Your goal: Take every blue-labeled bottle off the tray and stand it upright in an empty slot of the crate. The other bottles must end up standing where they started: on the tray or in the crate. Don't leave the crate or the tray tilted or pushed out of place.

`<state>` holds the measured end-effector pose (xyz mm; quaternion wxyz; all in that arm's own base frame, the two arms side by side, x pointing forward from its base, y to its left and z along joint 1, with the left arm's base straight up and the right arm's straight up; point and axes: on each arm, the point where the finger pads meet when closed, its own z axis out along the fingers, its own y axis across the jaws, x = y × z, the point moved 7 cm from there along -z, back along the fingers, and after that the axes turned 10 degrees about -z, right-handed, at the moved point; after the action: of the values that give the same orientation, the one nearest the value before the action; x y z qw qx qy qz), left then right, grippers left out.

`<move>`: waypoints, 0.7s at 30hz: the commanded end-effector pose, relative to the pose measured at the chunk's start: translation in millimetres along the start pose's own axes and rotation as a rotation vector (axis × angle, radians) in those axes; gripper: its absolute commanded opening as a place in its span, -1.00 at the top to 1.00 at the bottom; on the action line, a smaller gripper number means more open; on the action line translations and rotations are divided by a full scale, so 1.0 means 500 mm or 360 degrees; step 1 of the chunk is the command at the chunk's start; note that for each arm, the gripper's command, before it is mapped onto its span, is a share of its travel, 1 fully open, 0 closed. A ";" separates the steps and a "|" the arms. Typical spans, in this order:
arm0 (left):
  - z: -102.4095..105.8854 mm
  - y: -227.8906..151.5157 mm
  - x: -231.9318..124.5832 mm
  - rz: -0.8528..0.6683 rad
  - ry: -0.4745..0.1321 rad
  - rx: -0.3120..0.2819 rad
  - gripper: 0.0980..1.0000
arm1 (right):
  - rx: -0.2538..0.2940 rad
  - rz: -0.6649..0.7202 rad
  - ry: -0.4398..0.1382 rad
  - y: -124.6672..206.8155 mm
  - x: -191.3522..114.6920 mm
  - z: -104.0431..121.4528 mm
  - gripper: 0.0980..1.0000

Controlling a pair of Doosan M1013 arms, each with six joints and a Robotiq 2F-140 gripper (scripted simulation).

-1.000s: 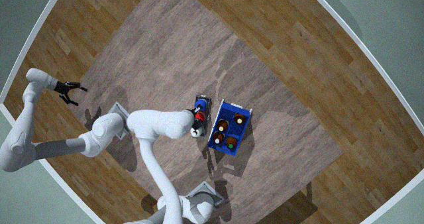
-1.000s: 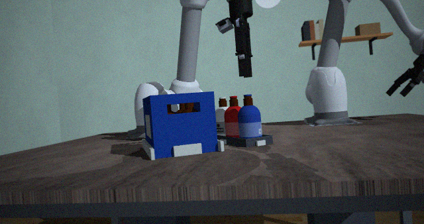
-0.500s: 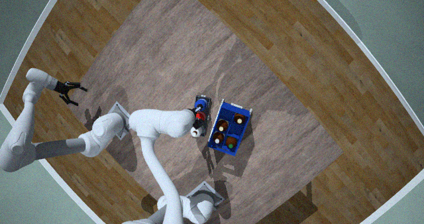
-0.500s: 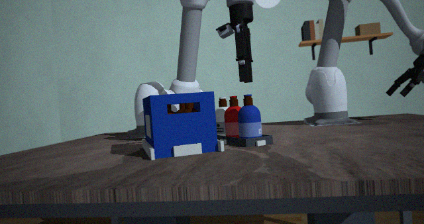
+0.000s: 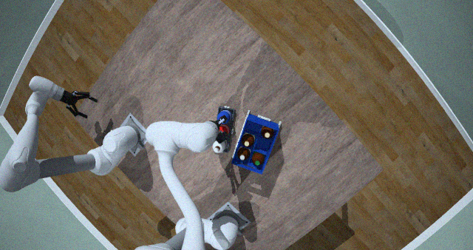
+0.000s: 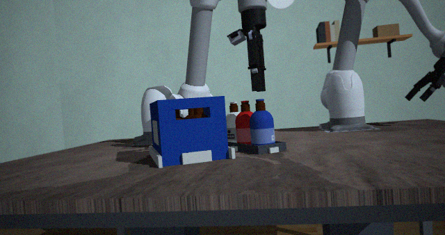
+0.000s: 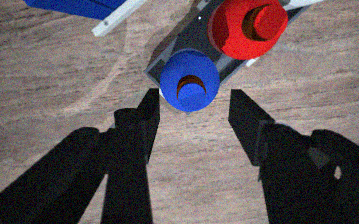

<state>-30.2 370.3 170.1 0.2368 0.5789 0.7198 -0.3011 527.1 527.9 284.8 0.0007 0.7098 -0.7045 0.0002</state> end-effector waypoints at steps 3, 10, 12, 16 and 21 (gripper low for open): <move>-0.001 0.000 0.000 0.0000 0.0001 0.0000 -1.00 | 0.0001 0.0000 -0.0002 0.000 0.000 0.005 0.24; -0.001 0.000 0.000 0.0000 0.0001 0.0000 -1.00 | 0.0001 0.0000 -0.0002 0.000 0.000 0.008 0.24; -0.001 0.000 0.000 0.0000 0.0001 0.0000 -1.00 | 0.0001 0.0000 -0.0002 0.000 0.000 0.008 0.24; -0.001 0.000 0.000 0.0000 0.0001 0.0000 -1.00 | 0.0001 0.0000 -0.0002 0.000 0.000 0.008 0.24; -0.001 0.000 0.000 0.0000 0.0001 0.0000 -1.00 | 0.0001 0.0000 -0.0002 0.000 0.000 0.008 0.24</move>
<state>-30.2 370.3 170.1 0.2368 0.5789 0.7198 -0.3011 527.1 527.9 279.8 0.0007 0.7098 -0.7045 0.0002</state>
